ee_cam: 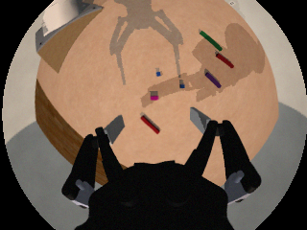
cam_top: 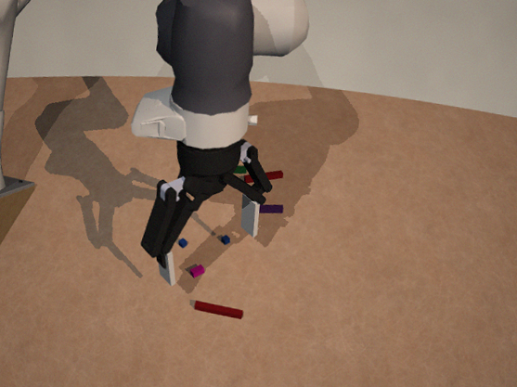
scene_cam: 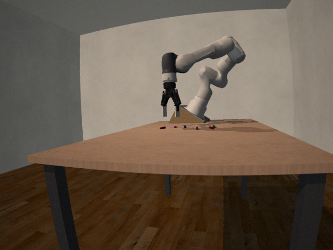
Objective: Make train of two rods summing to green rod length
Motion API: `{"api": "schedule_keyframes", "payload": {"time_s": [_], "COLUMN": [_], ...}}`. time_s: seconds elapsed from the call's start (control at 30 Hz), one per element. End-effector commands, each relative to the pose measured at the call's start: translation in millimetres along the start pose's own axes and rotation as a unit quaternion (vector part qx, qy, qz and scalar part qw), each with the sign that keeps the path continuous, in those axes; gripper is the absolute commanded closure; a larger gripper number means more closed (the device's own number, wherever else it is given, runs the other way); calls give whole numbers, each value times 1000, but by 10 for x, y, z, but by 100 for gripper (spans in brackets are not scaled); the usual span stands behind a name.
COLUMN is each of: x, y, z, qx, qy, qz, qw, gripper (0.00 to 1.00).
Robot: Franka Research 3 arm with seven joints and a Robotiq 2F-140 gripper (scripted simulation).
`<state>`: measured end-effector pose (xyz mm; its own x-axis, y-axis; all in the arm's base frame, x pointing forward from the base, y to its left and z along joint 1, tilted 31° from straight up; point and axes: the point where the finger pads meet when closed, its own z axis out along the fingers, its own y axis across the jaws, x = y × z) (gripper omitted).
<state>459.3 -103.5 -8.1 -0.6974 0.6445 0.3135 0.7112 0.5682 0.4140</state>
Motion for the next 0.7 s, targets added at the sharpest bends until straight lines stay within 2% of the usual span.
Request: {"api": "schedule_keyframes", "payload": {"time_s": [0.0,0.07,0.4,0.67], "x": [63,224,327,505], "y": [104,315,437,627], "z": [-3,-9,-11,-12], "qx": [-1,-1,-1,-1], "qy": [1,0,0,0], "qz": [28,90,128,190], "qw": [1000,996,992,982], "gripper": [0,0,0,0]}}
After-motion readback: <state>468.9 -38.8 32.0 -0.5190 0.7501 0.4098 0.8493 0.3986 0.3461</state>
